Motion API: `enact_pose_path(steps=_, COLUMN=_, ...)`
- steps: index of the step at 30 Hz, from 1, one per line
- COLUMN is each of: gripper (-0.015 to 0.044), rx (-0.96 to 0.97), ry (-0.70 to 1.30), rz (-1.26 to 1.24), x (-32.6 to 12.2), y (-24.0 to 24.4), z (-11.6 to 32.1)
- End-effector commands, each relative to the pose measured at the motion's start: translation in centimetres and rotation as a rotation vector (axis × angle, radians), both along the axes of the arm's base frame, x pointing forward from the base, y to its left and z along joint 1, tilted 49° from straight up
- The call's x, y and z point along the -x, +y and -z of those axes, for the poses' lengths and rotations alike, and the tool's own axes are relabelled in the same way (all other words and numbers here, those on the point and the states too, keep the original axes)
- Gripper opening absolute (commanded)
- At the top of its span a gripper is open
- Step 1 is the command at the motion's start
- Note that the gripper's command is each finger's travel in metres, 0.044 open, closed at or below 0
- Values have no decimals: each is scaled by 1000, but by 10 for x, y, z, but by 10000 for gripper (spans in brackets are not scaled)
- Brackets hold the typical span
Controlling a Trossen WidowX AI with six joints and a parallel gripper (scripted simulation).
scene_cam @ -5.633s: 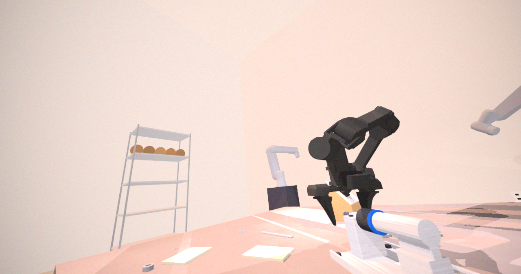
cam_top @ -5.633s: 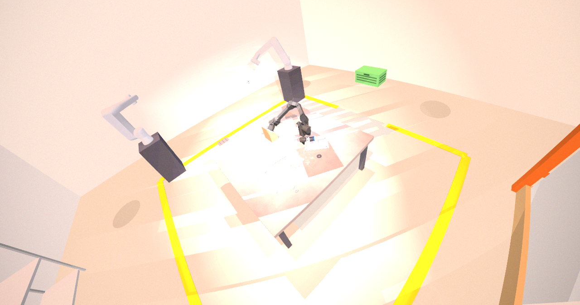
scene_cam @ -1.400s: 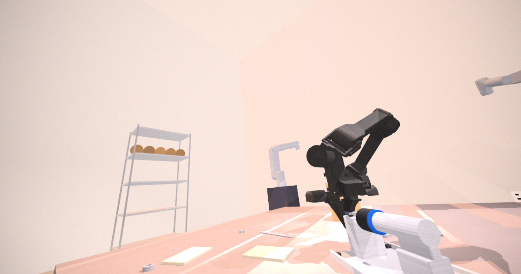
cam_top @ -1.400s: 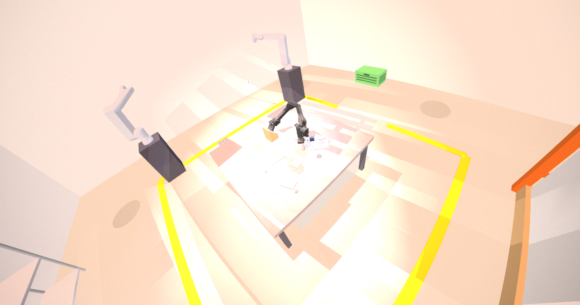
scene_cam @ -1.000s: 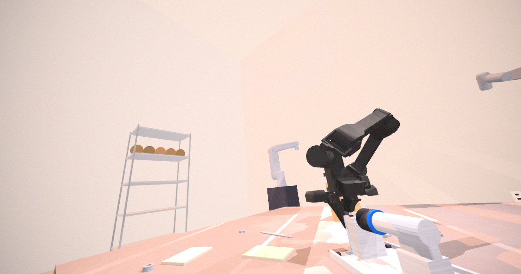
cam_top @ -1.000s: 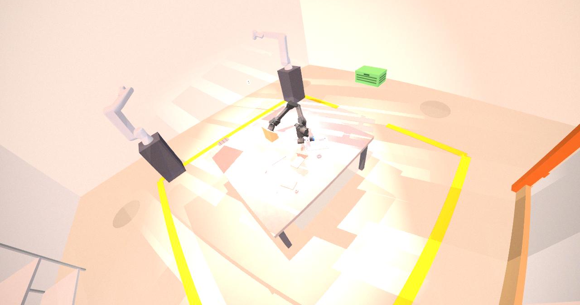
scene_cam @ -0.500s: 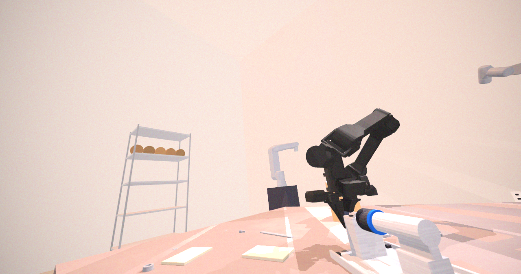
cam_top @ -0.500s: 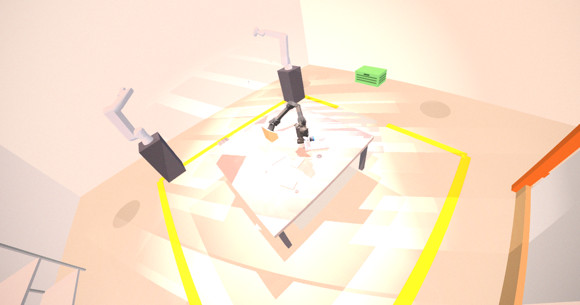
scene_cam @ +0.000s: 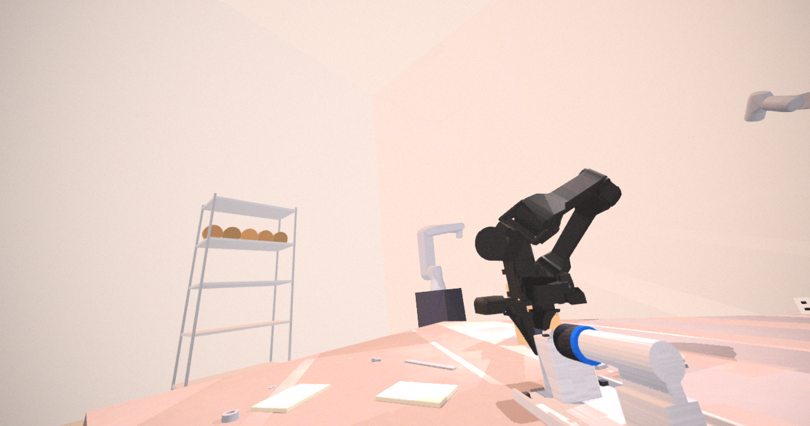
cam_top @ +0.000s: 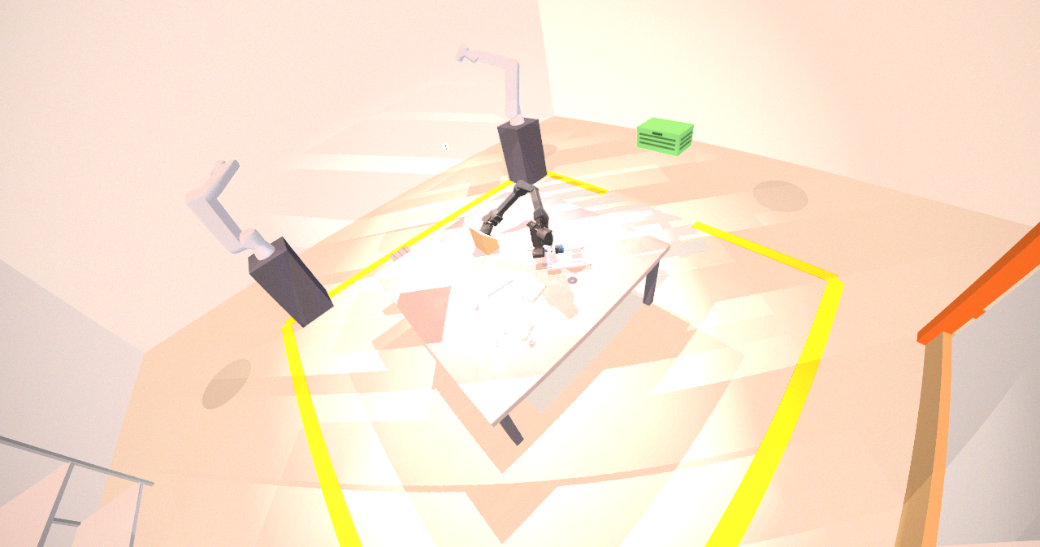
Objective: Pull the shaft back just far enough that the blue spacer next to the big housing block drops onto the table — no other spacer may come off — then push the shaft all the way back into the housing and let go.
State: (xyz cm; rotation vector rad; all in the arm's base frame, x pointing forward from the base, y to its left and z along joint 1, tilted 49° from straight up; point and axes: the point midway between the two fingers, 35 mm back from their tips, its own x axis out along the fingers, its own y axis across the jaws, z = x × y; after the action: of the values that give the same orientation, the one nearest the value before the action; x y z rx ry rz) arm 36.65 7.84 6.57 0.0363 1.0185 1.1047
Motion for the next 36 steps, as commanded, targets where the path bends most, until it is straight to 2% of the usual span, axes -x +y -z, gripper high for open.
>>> enact_pose_path(steps=1, gripper=0, rx=1, ry=-3, rz=-3, x=1, y=-1, z=0)
enact_pose_path(steps=36, gripper=0, rx=2, ry=-3, rz=-3, x=4, y=-2, z=3)
